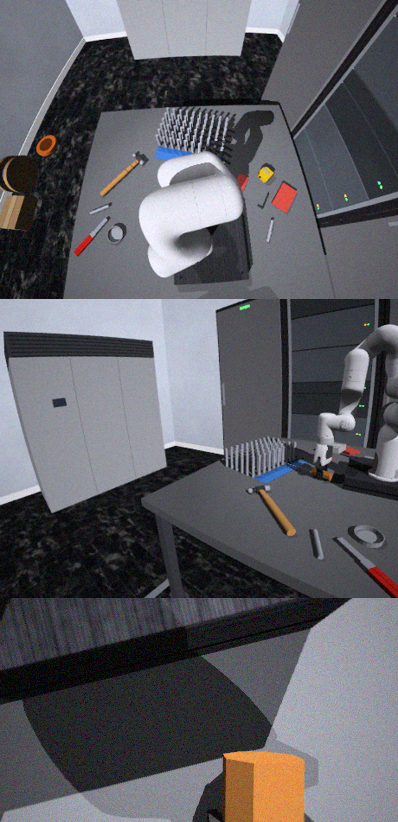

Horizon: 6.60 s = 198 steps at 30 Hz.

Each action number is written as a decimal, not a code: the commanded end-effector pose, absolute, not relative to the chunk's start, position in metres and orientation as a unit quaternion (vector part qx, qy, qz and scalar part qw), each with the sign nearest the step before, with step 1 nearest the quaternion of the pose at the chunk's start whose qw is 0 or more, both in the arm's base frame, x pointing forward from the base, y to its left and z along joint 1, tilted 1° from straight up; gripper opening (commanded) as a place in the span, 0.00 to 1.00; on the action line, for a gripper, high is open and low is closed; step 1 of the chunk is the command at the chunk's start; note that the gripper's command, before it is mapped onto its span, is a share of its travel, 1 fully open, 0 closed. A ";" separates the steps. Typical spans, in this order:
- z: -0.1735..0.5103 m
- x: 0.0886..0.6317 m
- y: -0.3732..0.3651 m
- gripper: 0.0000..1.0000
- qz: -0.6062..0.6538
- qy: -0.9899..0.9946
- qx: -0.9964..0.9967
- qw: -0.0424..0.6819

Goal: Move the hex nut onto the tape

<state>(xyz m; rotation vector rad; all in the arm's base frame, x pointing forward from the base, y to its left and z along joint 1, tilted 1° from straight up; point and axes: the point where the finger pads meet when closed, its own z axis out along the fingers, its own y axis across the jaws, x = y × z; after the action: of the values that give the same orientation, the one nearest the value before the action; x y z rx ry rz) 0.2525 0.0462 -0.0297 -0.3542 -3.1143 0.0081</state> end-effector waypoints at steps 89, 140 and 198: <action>-0.016 0.267 0.104 0.00 0.003 -0.994 -0.113 0.003; -0.032 0.267 0.105 0.00 0.003 -0.994 -0.113 0.003; 0.010 0.267 0.105 0.65 0.003 -0.994 -0.113 0.003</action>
<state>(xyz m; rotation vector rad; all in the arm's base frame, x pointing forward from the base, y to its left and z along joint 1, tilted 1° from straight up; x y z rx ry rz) 0.2666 0.1046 -0.0066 -0.3539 -3.1138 0.0061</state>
